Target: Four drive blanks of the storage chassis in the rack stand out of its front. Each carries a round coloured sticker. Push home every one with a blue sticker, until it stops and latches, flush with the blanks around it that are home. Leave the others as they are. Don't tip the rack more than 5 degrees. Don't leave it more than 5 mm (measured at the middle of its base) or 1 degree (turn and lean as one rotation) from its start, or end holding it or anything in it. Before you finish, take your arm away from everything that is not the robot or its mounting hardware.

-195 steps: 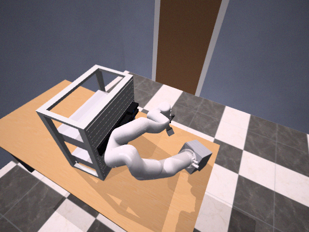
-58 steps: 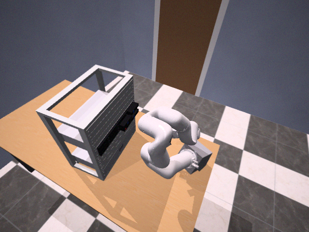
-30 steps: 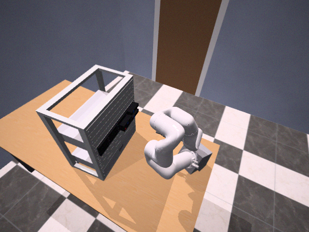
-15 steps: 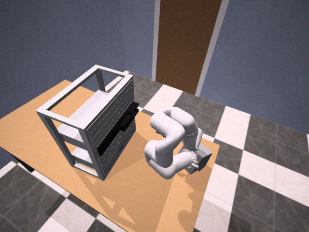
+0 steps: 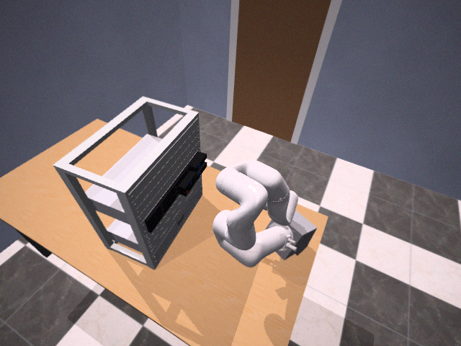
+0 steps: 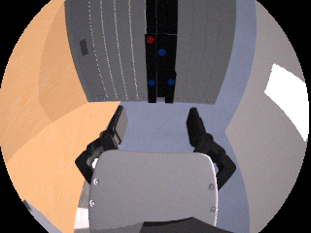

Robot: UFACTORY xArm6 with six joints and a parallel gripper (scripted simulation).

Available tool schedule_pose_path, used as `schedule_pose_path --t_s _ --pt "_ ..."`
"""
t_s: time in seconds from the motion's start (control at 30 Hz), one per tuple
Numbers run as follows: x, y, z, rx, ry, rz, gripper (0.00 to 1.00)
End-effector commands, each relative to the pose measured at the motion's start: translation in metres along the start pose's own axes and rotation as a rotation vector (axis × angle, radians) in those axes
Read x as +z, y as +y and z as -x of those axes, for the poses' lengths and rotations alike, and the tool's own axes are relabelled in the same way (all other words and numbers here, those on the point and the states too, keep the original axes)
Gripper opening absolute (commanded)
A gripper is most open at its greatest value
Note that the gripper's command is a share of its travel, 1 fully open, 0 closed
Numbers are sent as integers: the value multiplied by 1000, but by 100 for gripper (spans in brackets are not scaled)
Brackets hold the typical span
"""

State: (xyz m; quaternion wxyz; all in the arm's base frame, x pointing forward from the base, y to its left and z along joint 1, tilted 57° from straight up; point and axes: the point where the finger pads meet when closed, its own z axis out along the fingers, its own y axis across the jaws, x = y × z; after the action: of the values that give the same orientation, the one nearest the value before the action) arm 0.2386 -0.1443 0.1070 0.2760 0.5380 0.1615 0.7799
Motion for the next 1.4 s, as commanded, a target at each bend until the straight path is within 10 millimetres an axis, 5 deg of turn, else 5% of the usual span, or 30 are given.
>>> schedule_pose_path --t_s 0.0,0.7,1.37 --pt "25 1 -8 -2 0 -1 100" --pt "118 1 -43 -2 0 -1 100" --pt "130 2 -48 -2 0 -1 100"
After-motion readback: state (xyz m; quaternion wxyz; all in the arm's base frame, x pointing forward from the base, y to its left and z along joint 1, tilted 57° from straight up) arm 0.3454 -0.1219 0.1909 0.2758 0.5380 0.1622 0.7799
